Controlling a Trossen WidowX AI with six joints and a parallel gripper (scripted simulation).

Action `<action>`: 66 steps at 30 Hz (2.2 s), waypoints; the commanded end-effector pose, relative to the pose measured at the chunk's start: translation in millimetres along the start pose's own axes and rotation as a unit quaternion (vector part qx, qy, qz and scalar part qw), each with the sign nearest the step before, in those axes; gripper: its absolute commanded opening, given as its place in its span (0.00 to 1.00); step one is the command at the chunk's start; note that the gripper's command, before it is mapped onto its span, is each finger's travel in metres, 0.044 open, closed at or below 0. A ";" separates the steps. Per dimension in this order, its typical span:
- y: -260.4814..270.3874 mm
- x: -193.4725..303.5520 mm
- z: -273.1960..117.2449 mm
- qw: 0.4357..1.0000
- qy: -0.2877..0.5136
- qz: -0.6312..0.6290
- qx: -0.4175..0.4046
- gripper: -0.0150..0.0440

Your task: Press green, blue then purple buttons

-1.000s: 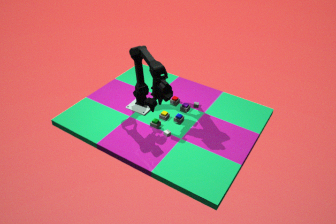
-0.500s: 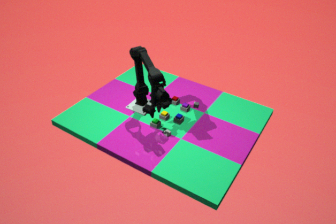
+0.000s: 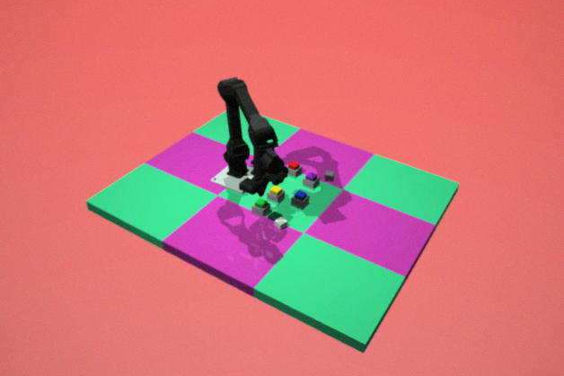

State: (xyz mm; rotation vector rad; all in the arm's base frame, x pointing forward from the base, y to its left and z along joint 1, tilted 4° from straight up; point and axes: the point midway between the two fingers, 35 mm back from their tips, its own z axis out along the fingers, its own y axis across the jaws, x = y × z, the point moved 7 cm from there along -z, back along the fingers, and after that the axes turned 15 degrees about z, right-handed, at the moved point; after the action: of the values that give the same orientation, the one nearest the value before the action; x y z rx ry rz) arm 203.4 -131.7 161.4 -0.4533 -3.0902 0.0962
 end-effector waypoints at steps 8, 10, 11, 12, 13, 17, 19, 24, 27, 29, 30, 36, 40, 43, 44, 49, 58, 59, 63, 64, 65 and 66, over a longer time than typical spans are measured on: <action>0.4 0.2 14.0 1.000 0.003 -0.002 -0.002 0.29; 0.4 0.2 17.2 1.000 0.003 -0.002 -0.002 0.29; 0.4 0.2 18.8 1.000 0.003 -0.002 -0.002 0.29; 0.4 0.3 20.5 1.000 0.003 -0.002 -0.002 0.29; 0.4 0.3 22.0 1.000 0.003 -0.002 -0.002 0.29; 0.5 0.5 28.4 1.000 0.003 -0.002 -0.002 0.29; 0.6 0.7 31.6 1.000 0.003 -0.002 -0.002 0.29; 0.7 1.0 35.4 1.000 0.003 -0.002 -0.002 0.29; 0.7 1.0 35.4 1.000 0.003 -0.002 -0.002 0.29; 0.7 1.0 35.4 1.000 0.003 -0.002 -0.002 0.29; 0.7 1.0 35.4 1.000 0.003 -0.002 -0.002 0.29; 0.7 1.0 35.4 1.000 0.003 -0.002 -0.002 0.29; 0.7 1.0 35.4 1.000 0.003 -0.002 -0.002 0.29; 0.7 1.0 35.4 1.000 0.003 -0.002 -0.002 0.29; 0.7 1.0 35.4 1.000 0.003 -0.002 -0.002 0.29; 0.1 -0.3 23.4 1.000 0.000 -0.001 -0.001 0.29; 0.2 -0.2 -5.9 1.000 0.003 -0.002 -0.002 0.29; 0.0 -1.0 -15.9 1.000 0.003 -0.002 -0.002 0.29; 0.1 0.1 -57.7 1.000 0.003 -0.002 -0.002 0.29; 0.2 0.3 -59.7 1.000 0.003 -0.002 -0.002 0.29; 0.2 0.3 -59.7 1.000 0.003 -0.002 -0.002 0.29; 0.2 0.3 -59.7 1.000 0.003 -0.002 -0.002 0.29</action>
State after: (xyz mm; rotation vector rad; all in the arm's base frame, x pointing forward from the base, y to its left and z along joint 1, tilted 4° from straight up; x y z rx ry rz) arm 206.3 -130.2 209.2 -0.4414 -3.0900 0.0942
